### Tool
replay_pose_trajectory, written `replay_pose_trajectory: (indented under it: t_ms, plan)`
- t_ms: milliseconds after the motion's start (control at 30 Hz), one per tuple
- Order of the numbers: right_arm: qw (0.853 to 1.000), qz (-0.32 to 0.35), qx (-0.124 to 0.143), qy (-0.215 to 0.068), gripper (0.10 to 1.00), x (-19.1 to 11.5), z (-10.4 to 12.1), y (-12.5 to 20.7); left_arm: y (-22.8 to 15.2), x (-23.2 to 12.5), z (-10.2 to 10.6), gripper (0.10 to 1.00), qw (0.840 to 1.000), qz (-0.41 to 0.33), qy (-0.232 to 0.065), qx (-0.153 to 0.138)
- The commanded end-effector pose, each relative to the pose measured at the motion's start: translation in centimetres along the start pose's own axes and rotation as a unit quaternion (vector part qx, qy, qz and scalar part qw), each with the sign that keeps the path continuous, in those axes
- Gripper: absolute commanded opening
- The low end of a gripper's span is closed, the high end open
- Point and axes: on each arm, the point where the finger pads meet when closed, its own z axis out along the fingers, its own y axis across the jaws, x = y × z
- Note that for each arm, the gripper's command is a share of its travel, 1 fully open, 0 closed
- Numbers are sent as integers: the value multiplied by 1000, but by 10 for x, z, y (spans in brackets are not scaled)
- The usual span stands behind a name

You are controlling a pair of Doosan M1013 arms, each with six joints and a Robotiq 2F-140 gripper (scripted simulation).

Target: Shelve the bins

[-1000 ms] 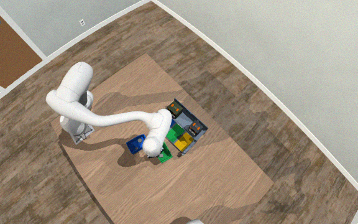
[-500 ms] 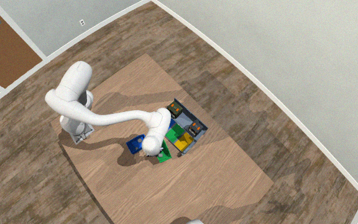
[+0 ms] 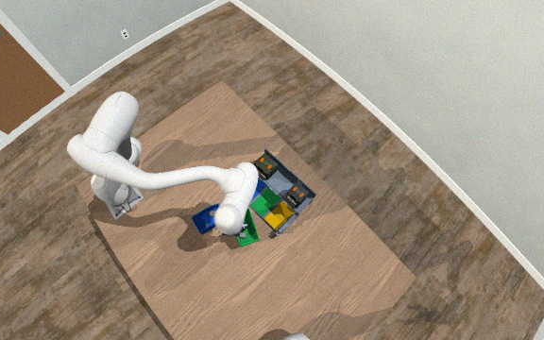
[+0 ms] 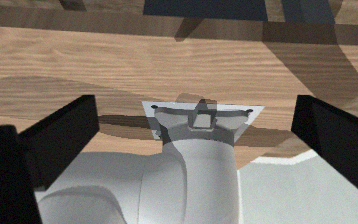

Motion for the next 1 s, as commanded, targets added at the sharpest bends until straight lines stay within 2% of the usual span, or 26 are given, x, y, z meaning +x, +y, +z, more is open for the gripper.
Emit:
replay_pose_trajectory:
  t_ms: [0,967]
  plan:
    - [1000,0,0,1,1000,0,0,0,0,1,-1,99,1000,11,0,-1]
    - [1000,0,0,1,1000,0,0,0,-6,17,-1,99,993,118,0,-1]
